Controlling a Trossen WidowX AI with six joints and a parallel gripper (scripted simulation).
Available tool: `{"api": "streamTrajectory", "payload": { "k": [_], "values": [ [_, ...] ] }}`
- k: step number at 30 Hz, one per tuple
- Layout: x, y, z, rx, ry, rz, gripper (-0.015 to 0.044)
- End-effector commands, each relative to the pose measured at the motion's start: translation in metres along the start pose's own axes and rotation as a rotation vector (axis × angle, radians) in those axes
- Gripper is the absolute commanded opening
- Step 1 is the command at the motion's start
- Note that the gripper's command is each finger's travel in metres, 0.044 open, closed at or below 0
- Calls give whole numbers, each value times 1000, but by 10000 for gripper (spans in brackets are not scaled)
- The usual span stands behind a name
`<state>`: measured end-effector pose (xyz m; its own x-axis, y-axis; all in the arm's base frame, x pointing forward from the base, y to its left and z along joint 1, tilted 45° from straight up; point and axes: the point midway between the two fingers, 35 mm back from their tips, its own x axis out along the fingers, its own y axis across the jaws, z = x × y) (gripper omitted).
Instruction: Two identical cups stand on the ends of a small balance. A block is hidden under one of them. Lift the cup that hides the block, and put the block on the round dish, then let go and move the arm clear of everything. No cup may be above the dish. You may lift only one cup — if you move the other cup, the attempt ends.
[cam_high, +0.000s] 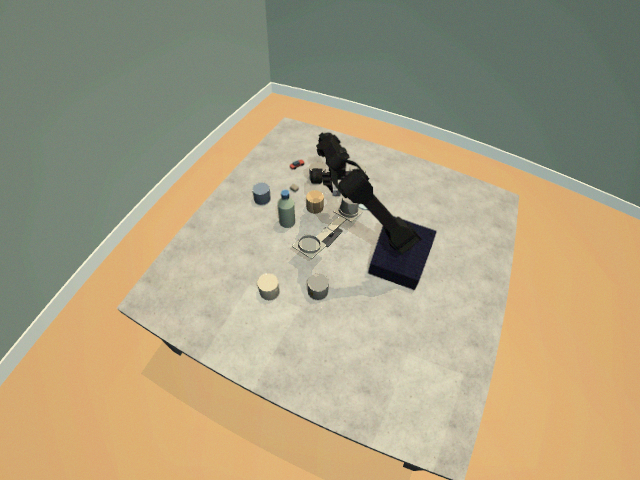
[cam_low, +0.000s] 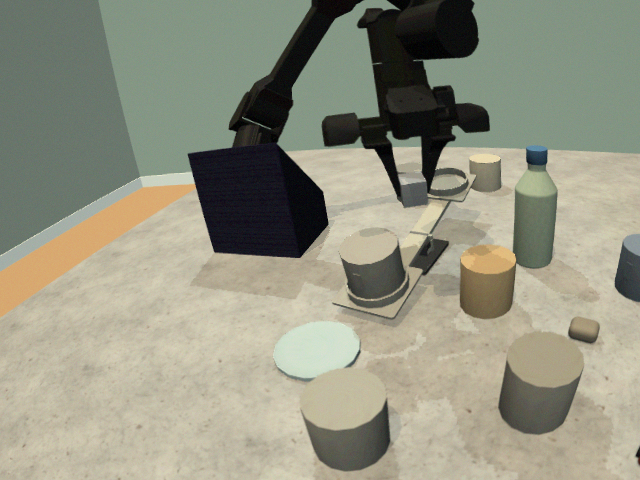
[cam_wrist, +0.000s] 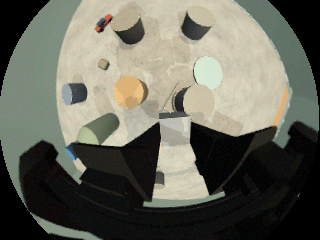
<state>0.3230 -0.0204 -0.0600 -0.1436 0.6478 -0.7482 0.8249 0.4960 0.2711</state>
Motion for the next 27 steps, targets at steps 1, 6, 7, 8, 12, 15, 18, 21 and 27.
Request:
{"api": "streamTrajectory", "payload": {
  "k": [1, 6, 7, 8, 12, 15, 18, 21, 27],
  "values": [
    [6, -18, 21, -7, -8, 2, 0],
    [21, -47, 44, -21, -2, 2, 0],
    [24, -53, 49, -23, -1, 2, 0],
    [27, -59, 53, -25, 0, 2, 0],
    [41, -85, 68, -30, 7, 3, 0],
    [51, -106, 77, -25, 14, 5, 0],
    [63, -127, 85, -20, 22, 8, 0],
    [68, -137, 88, -18, 27, 10, 0],
    [85, -136, 88, -18, 27, 11, 0]
  ]
}}
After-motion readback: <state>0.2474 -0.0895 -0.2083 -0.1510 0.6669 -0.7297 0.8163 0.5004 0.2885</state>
